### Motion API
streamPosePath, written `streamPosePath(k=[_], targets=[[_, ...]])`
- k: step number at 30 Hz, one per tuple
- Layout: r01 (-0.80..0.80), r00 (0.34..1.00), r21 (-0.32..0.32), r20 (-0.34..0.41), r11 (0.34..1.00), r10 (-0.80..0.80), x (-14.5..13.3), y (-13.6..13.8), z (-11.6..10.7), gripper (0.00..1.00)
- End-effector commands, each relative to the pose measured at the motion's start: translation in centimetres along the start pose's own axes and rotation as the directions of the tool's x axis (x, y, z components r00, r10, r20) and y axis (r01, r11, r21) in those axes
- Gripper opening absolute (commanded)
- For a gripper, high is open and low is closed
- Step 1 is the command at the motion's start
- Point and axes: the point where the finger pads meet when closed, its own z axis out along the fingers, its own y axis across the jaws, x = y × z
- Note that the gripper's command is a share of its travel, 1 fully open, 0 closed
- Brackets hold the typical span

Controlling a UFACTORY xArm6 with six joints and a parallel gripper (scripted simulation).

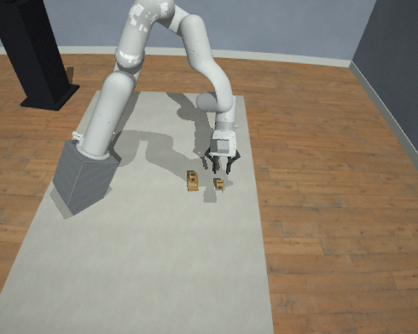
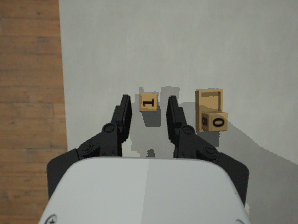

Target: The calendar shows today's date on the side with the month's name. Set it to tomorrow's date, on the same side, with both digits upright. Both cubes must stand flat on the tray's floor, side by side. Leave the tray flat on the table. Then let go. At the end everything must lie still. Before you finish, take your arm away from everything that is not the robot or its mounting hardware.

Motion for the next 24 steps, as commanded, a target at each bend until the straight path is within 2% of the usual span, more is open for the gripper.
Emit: streamPosePath(k=[1, 6, 8, 12, 16, 24], targets=[[-0.008, 0.998, 0.02, -0.054, 1.0, 0.009, 0.05, -0.15, -0.08, 0.47], [-0.008, 0.998, 0.018, -0.058, 1.0, 0.009, -0.22, -0.13, -0.08, 0.47], [-0.007, 0.997, 0.012, -0.081, 1.0, 0.008, -0.31, -0.01, 0.01, 0.47], [-0.005, 0.983, 0.001, -0.186, 1.0, 0.006, -0.49, 0.18, 0.17, 0.47], [-0.008, 0.96, 0.017, -0.28, 1.0, 0.012, -0.46, -0.11, -0.02, 0.47], [-0.008, 0.957, 0.02, -0.29, 1.0, 0.014, -0.71, -0.16, -0.01, 0.47]])
